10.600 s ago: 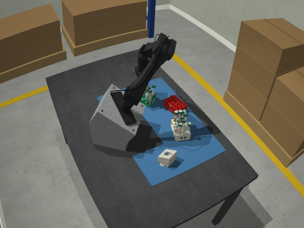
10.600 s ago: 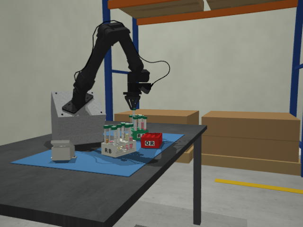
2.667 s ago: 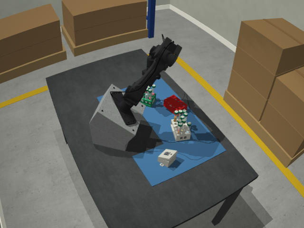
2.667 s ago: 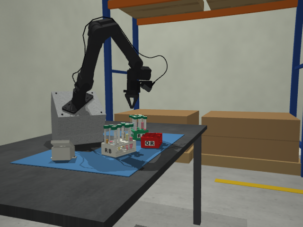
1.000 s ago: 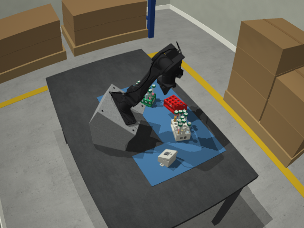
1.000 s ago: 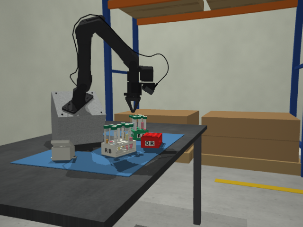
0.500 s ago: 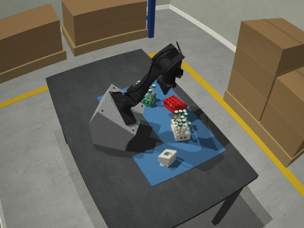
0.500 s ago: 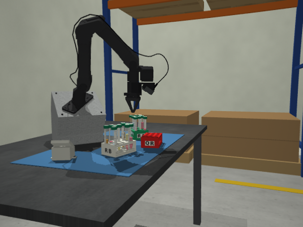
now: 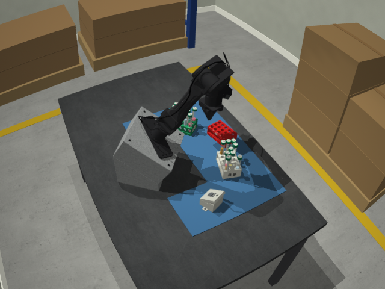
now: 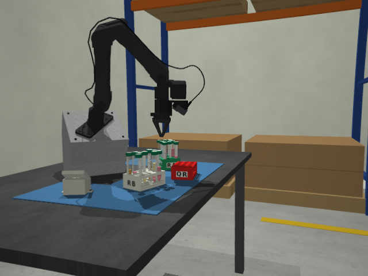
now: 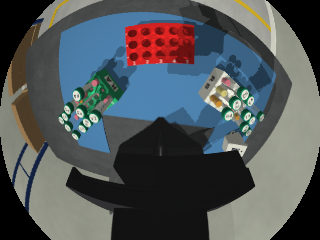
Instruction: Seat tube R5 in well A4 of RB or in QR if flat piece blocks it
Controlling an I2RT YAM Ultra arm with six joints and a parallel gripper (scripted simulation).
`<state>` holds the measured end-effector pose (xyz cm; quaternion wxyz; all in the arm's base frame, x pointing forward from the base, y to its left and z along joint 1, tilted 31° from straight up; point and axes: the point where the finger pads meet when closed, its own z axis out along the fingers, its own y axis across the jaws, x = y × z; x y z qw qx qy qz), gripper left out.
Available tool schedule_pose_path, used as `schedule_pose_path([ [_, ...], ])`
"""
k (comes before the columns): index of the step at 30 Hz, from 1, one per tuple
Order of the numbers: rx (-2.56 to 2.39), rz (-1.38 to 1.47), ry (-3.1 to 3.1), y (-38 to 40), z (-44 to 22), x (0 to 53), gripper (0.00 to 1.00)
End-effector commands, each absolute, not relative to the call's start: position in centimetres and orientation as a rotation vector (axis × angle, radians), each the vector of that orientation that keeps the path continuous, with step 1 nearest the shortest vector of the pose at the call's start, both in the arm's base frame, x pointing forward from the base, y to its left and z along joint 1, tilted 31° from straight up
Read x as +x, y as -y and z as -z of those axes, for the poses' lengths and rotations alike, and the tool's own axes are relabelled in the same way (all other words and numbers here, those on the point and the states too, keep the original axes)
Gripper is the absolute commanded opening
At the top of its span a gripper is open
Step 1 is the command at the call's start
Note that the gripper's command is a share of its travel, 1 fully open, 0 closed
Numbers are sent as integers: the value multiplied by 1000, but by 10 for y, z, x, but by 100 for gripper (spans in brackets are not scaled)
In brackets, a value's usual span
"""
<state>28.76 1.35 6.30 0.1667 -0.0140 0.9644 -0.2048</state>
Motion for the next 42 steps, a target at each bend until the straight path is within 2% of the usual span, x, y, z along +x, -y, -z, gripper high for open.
schedule_pose_path([
  [1,-56,548,-2699,-21,-73,294,0],
  [17,-56,548,-2699,-21,-73,294,0],
  [42,944,304,-2434,-19,-73,293,0],
])
